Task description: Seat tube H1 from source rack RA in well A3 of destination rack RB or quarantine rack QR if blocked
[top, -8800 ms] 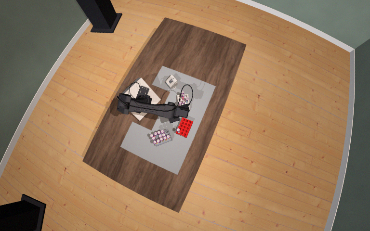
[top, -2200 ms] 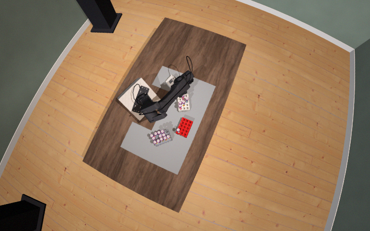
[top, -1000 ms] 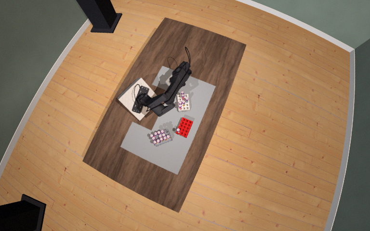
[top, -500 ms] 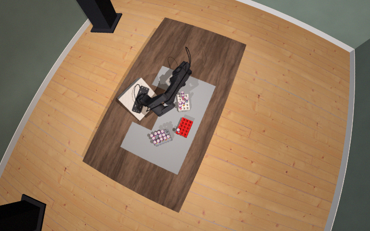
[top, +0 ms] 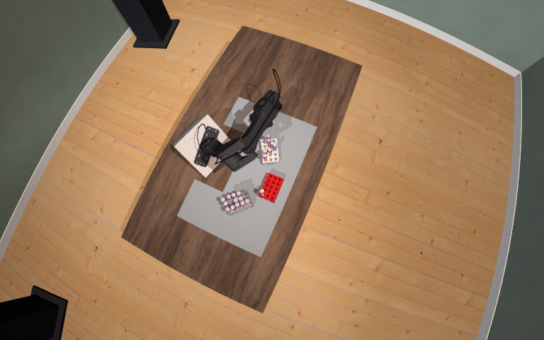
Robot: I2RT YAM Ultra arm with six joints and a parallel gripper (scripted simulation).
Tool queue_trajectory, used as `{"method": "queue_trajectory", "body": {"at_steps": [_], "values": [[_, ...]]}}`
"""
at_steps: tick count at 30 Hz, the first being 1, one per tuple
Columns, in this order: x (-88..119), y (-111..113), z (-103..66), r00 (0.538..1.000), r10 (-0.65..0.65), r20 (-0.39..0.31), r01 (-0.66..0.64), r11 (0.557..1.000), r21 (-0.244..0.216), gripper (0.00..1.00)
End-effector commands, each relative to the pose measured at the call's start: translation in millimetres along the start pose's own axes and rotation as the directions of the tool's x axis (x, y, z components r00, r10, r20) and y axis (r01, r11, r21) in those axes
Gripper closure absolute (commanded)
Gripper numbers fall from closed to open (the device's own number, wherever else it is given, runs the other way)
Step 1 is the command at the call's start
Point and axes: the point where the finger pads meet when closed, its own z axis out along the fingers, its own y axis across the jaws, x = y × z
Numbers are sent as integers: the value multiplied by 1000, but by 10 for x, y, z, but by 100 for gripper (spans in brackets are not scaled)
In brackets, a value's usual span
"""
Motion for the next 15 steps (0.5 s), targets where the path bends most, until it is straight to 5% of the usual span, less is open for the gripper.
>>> {"method": "queue_trajectory", "body": {"at_steps": [1,7,15], "values": [[-113,-25,-151,998,31,60,-30,999,-11,100],[-113,-25,-151,998,31,60,-30,999,-11,100],[-209,373,-89,999,16,39,-15,1000,-17,100]]}}
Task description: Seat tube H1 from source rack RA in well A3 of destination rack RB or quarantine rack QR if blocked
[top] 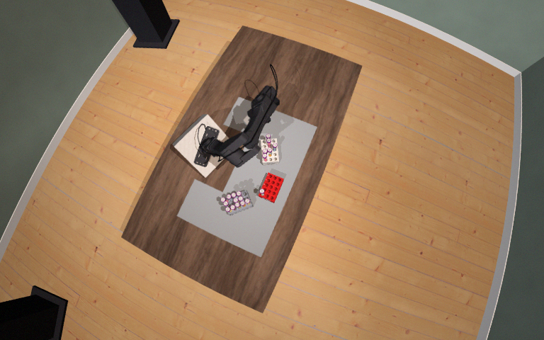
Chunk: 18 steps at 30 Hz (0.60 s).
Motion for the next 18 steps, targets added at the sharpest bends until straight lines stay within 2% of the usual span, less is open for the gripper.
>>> {"method": "queue_trajectory", "body": {"at_steps": [1,3,9,12,13,18], "values": [[-167,149,-91,998,38,43,-38,999,-18,100],[-183,168,-91,998,38,47,-38,999,-8,100],[-239,428,-95,998,38,41,-37,999,-22,100],[-230,403,-93,999,33,40,-33,999,-9,100],[-234,351,-155,997,49,58,-48,999,-17,100],[-239,341,-165,997,53,64,-52,999,-18,100]]}}
